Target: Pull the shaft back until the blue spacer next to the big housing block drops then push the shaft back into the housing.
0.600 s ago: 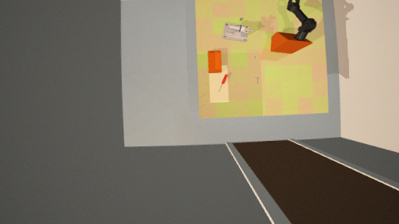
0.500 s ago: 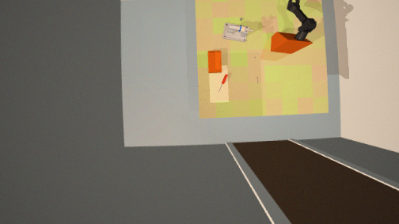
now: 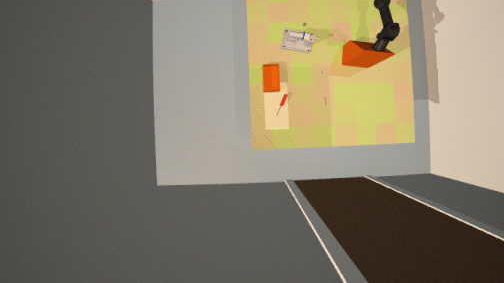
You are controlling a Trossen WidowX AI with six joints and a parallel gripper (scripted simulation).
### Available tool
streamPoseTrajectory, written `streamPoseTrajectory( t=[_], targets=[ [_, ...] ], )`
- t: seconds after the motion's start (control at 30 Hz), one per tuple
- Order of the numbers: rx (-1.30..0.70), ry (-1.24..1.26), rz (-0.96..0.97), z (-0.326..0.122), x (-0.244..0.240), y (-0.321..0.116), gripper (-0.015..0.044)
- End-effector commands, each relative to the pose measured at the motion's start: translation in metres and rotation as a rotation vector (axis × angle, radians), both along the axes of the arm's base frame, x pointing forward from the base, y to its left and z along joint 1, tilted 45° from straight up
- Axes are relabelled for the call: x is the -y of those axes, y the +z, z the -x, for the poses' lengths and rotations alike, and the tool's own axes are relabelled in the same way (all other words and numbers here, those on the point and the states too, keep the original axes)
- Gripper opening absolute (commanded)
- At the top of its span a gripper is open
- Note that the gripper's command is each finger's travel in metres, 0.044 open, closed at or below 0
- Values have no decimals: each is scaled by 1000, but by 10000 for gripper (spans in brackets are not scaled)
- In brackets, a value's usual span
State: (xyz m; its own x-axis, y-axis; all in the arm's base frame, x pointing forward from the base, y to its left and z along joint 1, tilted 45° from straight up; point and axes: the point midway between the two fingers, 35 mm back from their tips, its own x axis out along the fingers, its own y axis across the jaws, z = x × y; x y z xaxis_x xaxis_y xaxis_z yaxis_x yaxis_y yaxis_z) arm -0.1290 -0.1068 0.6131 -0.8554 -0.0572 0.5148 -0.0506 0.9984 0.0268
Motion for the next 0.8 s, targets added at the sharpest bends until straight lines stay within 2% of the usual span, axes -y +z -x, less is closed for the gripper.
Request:
streamPoseTrajectory(
  t=[0.0,0.27,0.53,0.7,0.77],
  targets=[
    [-102,-27,226,-4,-62,18,440],
    [-368,-100,595,-40,-175,31,440],
    [-674,-260,863,-112,-288,10,440],
    [-878,-316,996,-163,-334,-9,440],
    [-930,-339,1004,-178,-339,-14,440]
  ],
)
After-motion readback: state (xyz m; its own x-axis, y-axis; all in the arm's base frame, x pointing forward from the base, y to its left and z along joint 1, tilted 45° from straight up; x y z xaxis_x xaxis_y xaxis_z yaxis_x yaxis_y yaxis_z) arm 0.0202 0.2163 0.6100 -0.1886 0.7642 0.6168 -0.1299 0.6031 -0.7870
